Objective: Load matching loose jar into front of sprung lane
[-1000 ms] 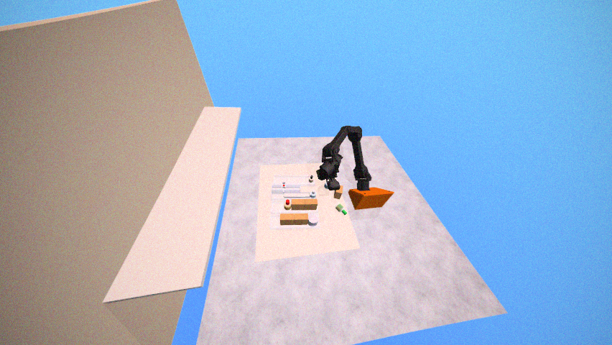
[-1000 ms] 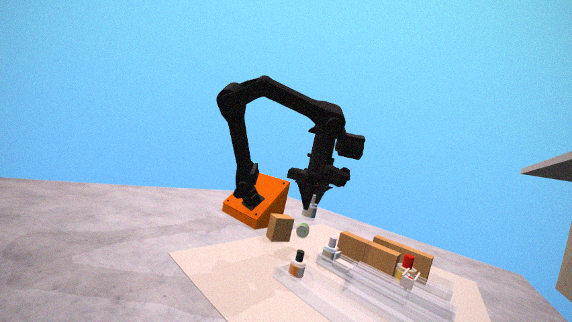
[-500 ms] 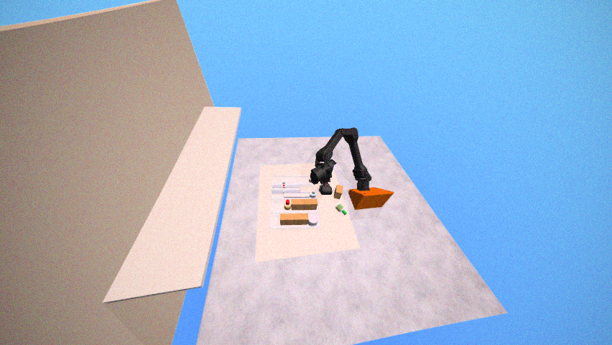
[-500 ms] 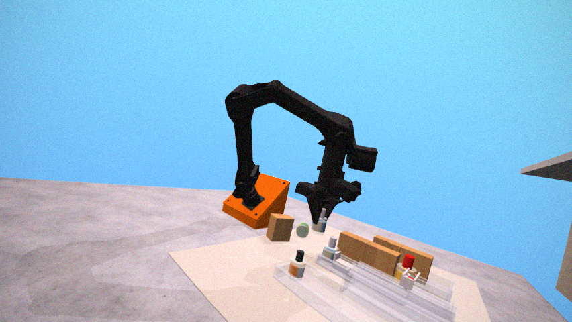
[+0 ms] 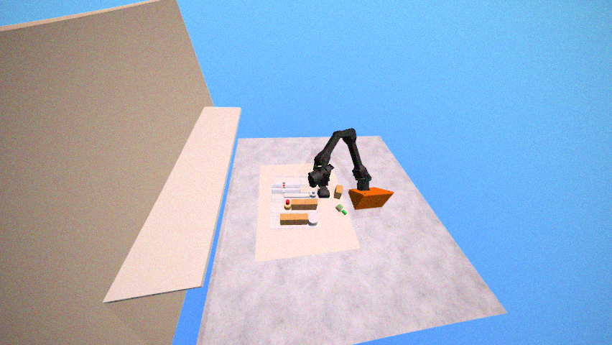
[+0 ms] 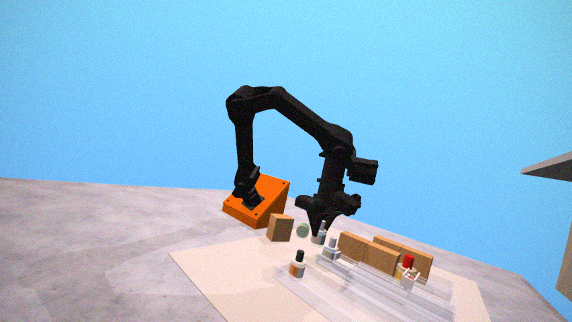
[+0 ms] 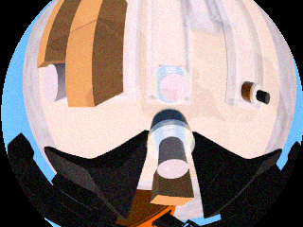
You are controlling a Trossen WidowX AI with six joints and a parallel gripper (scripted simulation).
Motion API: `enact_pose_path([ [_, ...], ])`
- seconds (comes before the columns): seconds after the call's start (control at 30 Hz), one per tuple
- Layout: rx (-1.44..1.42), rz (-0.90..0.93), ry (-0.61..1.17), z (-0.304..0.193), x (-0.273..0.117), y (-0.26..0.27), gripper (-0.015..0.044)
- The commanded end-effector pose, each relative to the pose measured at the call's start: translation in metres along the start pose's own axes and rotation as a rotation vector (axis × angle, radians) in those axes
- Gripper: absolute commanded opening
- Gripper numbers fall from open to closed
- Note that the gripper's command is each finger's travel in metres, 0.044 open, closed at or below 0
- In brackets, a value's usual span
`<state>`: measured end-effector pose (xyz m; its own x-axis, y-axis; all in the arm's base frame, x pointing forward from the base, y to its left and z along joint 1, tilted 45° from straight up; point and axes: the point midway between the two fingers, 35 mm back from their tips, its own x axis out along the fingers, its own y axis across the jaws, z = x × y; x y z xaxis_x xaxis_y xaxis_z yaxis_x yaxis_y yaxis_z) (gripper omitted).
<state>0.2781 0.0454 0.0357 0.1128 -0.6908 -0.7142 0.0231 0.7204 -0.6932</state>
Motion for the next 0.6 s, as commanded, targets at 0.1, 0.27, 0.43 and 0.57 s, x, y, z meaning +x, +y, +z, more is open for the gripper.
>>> enact_pose_path([
  [0.1,-0.011,-0.007,-0.002,0.0009,0.0039,0.0006,0.0000],
  [0.27,-0.011,-0.007,-0.002,0.0031,0.0039,0.0007,0.0000],
  [0.43,-0.011,-0.007,-0.002,0.0054,0.0040,0.0008,0.0000],
  [0.57,-0.010,-0.007,-0.002,0.0072,0.0040,0.0009,0.0000],
])
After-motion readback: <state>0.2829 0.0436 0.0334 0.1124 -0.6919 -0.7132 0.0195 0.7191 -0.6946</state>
